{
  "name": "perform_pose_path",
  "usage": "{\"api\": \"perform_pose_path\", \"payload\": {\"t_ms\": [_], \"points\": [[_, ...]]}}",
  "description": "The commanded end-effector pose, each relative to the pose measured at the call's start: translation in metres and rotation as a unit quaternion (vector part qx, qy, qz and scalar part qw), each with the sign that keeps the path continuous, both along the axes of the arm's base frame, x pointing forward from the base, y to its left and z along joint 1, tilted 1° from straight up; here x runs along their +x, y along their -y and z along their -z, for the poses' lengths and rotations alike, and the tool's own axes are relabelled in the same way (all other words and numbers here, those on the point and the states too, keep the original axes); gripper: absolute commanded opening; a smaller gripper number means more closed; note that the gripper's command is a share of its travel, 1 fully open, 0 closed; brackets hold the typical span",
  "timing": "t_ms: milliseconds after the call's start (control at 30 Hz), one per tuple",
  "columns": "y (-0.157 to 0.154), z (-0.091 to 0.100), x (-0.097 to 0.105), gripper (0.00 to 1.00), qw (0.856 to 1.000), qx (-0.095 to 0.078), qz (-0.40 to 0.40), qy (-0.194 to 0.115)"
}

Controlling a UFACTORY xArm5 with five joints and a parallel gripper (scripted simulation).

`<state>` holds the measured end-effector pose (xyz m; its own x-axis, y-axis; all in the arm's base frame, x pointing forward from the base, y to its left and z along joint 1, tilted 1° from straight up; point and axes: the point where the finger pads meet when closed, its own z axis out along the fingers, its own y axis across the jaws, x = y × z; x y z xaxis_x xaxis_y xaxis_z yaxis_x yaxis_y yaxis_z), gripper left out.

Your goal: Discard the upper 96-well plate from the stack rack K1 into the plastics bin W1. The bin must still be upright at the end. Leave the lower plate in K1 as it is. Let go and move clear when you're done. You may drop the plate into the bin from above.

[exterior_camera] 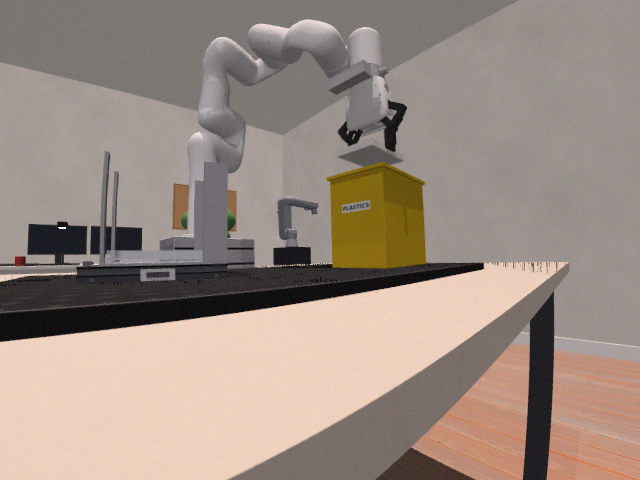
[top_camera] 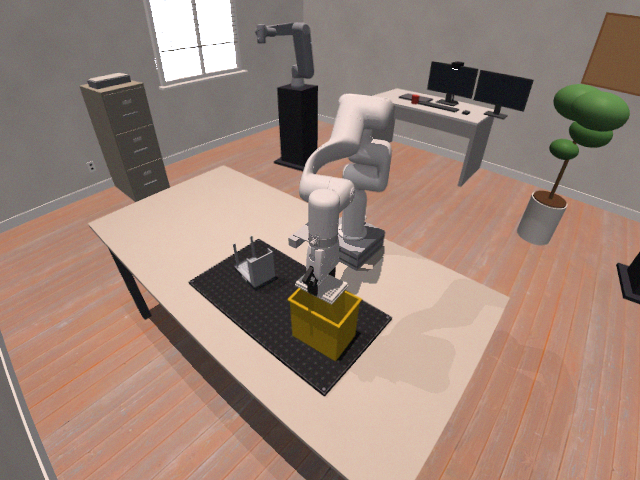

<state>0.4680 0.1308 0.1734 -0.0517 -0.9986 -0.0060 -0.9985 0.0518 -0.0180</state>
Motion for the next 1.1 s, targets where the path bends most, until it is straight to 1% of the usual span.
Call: {"api": "perform_pose_path", "payload": {"t_ms": [0,67,133,1067], "points": [[-0.0087,-0.0014,0.0037,0.00,1.000,0.001,0.000,0.002],[-0.0163,-0.0013,0.0057,0.00,1.000,0.001,0.000,0.002],[-0.0175,-0.0013,0.0061,0.00,1.000,0.001,0.000,0.002],[-0.0162,-0.0012,0.0058,0.00,1.000,0.001,0.000,0.002]]}}
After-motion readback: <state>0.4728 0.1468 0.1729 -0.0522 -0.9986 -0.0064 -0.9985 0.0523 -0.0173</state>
